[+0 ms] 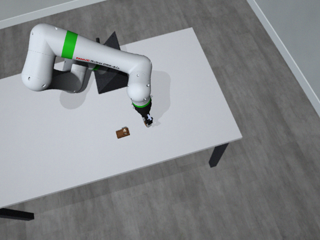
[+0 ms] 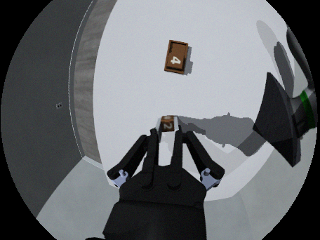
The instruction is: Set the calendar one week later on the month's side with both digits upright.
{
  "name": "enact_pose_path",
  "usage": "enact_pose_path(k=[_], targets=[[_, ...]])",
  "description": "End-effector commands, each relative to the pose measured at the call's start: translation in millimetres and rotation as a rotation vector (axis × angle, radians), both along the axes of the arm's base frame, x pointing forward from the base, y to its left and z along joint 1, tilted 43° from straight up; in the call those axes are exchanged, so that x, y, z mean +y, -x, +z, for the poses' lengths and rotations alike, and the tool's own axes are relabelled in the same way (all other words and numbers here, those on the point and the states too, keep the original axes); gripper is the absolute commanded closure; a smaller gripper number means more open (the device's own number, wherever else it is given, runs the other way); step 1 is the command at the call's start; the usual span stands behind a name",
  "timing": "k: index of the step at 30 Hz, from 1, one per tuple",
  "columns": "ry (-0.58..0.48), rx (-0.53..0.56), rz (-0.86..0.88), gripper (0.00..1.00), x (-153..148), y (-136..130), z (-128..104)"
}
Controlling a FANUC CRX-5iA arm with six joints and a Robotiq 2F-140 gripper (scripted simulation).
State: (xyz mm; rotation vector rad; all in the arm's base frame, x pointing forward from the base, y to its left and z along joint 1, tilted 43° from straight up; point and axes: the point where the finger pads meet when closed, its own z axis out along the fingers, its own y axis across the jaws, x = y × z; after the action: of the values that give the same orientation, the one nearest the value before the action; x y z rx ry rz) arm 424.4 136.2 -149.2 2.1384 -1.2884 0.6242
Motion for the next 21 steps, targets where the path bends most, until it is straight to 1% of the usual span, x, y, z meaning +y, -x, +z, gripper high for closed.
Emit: enact_pose_path(k=[1, 15, 16, 21], targets=[[0.0, 0.0, 0.0, 0.84, 0.3, -0.1, 0.0], [0.0, 0.0, 0.0, 0.84, 0.3, -0.1, 0.0], [0.0, 0.0, 0.0, 0.82, 0.3, -0.1, 0.0], [0.0, 0.0, 0.0, 0.79, 0.3, -0.1, 0.0]])
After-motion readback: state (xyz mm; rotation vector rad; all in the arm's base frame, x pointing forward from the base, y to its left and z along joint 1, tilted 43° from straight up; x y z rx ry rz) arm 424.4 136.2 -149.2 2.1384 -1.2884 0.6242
